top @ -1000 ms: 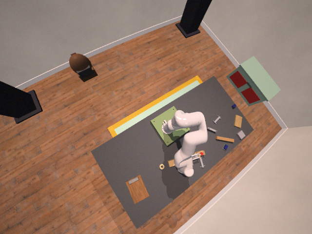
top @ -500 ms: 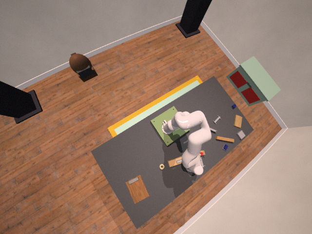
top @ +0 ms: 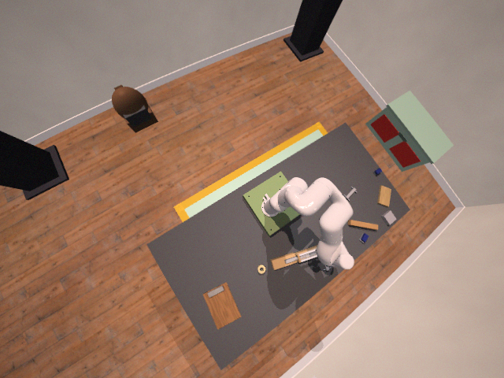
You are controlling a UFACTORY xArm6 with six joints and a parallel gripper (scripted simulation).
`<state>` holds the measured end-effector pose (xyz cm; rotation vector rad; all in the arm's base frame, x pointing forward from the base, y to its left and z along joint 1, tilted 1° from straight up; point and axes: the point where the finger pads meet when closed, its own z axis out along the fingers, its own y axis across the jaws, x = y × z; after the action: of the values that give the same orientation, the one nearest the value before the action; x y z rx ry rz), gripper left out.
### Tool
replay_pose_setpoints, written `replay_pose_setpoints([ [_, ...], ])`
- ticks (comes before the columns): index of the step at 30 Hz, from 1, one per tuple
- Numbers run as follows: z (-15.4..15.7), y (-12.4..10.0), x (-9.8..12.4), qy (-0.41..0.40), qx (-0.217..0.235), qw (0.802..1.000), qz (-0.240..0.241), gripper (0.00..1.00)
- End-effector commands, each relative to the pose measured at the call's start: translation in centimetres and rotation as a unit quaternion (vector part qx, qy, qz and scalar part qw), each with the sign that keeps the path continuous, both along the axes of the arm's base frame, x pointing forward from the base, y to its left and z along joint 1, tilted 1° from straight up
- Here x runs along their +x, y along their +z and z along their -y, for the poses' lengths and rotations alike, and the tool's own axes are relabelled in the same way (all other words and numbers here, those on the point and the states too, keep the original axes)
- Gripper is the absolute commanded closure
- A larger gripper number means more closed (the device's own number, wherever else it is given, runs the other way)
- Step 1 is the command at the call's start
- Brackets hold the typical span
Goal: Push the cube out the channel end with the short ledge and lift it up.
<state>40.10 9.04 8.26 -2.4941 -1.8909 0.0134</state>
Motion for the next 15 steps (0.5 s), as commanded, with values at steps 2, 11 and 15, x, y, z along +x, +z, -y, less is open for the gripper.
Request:
replay_pose_setpoints([
  [2, -5.6, -0.3, 2.0, -0.003, -0.007, 1.000, -0.002, 0.57],
  [11, -8.3, -0.5, 2.8, -0.003, -0.007, 1.000, -0.002, 0.57],
  [15, -8.3, -0.5, 2.8, -0.003, -0.007, 1.000, -0.002, 0.57],
])
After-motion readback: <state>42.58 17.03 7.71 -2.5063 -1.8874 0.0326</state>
